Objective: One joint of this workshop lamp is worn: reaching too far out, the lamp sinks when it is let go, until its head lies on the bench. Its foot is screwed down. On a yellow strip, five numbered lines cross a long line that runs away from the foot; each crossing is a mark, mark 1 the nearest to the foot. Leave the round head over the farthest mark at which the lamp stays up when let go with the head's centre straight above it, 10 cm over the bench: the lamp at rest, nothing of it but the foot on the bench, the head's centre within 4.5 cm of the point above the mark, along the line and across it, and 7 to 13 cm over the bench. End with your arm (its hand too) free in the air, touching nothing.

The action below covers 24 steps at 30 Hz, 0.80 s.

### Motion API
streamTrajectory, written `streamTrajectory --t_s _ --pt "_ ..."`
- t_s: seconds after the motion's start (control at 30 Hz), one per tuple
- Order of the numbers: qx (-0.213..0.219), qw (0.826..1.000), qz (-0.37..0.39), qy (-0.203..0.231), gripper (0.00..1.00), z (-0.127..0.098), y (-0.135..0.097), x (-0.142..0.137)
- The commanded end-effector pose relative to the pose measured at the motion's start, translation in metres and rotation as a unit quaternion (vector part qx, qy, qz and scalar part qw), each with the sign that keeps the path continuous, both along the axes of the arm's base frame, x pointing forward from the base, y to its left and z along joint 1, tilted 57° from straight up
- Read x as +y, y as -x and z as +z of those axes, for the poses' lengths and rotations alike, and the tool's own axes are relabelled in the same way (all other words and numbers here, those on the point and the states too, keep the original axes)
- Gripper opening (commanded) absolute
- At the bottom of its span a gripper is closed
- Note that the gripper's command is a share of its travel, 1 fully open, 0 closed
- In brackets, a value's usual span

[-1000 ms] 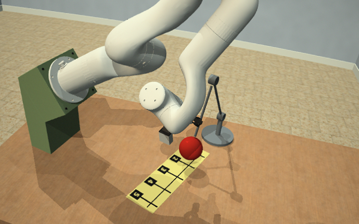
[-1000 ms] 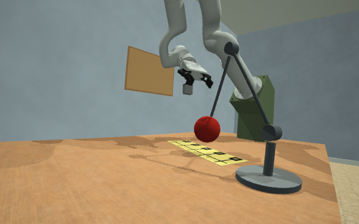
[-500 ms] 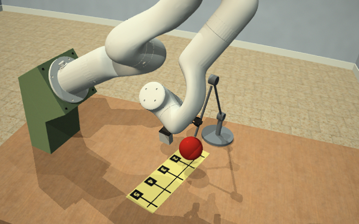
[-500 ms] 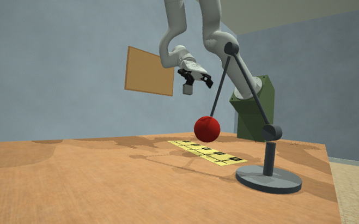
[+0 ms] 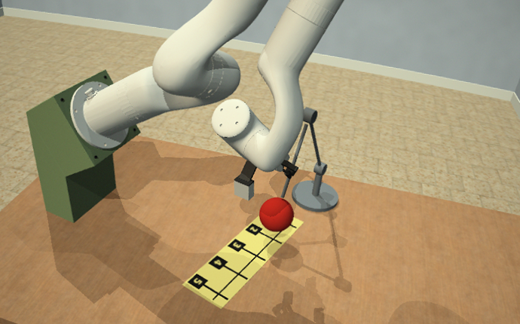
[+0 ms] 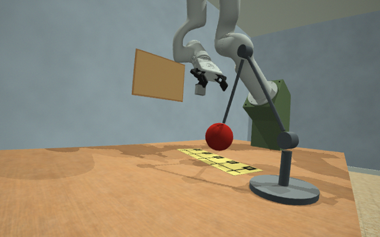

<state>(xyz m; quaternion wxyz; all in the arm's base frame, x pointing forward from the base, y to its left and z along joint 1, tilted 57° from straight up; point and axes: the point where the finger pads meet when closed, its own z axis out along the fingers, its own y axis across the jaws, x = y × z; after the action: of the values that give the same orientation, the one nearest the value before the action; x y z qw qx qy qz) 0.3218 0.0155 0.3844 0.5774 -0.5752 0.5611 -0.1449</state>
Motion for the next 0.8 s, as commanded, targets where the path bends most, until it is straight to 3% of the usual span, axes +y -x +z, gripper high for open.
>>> streamTrajectory --t_s 0.0,0.77 --pt "0.021 0.999 -0.042 0.027 1.00 0.004 0.000 0.012" --pt "0.012 0.999 -0.027 0.017 1.00 -0.014 -0.039 0.028"
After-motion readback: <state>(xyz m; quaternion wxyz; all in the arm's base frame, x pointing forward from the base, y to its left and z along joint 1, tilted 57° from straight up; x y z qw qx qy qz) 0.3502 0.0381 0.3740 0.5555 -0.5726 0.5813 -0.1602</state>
